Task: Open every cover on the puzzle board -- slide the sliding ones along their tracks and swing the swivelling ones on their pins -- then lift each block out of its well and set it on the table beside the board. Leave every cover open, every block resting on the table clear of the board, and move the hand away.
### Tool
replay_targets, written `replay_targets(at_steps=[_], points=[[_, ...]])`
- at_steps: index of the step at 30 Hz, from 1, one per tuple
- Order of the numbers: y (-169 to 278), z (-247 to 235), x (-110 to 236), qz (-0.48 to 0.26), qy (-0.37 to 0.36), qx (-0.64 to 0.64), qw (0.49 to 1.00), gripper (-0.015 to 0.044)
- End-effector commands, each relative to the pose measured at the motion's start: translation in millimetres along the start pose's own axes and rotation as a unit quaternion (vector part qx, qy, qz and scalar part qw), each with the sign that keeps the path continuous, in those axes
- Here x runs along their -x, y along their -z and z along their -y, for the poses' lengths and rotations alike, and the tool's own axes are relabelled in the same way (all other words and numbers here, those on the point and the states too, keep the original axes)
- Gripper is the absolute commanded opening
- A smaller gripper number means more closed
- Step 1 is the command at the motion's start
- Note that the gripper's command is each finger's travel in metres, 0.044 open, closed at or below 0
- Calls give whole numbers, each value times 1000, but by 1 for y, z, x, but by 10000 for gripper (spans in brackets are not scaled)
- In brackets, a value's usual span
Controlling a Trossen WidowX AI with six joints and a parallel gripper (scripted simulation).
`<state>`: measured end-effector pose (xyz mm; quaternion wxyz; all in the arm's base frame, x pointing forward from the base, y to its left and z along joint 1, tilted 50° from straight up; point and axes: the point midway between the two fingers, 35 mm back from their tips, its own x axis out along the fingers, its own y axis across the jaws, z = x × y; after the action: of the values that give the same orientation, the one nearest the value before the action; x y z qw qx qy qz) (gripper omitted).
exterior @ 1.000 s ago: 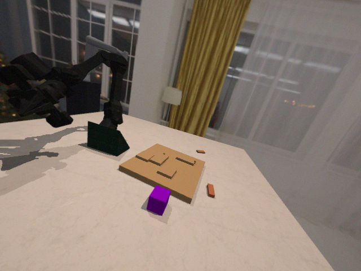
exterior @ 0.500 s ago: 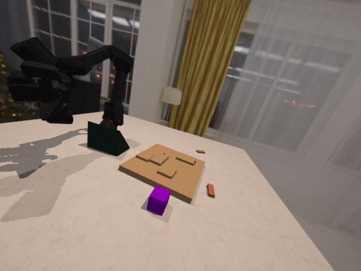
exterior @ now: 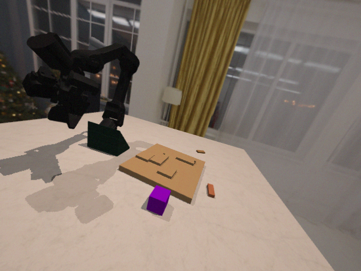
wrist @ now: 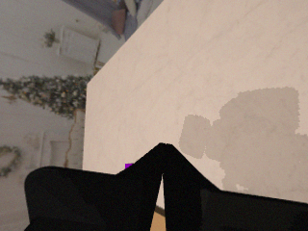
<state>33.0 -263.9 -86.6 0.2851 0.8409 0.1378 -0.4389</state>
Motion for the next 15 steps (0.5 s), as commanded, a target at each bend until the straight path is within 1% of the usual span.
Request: replay_targets(at_steps=[1, 8, 15], points=[[16, -11, -10, -27, 25, 68, 997, 0], [43, -24, -25, -69, 62, 178, 980, 0], [73, -34, -39, -115, 92, 289, 946, 0]])
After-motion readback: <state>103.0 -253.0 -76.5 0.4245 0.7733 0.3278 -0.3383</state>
